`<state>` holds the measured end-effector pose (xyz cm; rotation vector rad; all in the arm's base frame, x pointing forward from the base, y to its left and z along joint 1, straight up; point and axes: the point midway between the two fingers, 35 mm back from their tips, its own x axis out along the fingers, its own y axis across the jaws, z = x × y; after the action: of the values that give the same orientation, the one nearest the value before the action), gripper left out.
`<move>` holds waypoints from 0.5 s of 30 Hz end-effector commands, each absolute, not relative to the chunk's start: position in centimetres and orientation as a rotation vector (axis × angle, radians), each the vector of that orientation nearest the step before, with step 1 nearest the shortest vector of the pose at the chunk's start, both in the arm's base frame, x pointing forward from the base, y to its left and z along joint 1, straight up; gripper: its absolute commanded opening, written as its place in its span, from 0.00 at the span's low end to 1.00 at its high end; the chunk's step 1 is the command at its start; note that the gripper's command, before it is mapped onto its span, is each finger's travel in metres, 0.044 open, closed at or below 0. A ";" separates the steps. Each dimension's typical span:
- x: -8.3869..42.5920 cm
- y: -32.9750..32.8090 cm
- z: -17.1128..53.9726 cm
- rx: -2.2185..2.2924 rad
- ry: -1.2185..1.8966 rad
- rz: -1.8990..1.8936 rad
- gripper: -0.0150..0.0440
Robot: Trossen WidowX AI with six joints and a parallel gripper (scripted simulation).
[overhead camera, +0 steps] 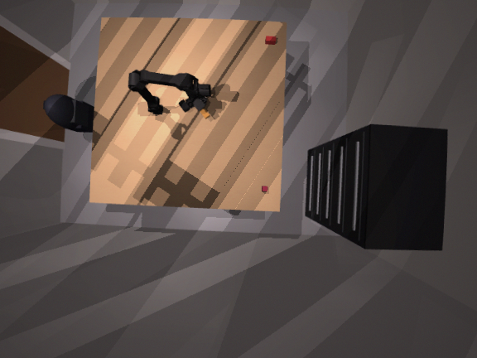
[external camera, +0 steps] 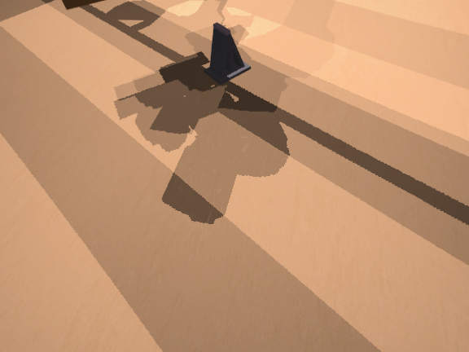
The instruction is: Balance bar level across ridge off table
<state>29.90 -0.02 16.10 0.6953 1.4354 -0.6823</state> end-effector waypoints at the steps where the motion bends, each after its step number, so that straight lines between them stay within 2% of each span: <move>1: 30.6 1.3 16.4 0.661 1.440 -0.636 0.25; 15: 32.4 6.1 16.5 0.551 1.471 -0.522 0.25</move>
<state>31.98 5.13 16.16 0.5675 1.4732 -0.5508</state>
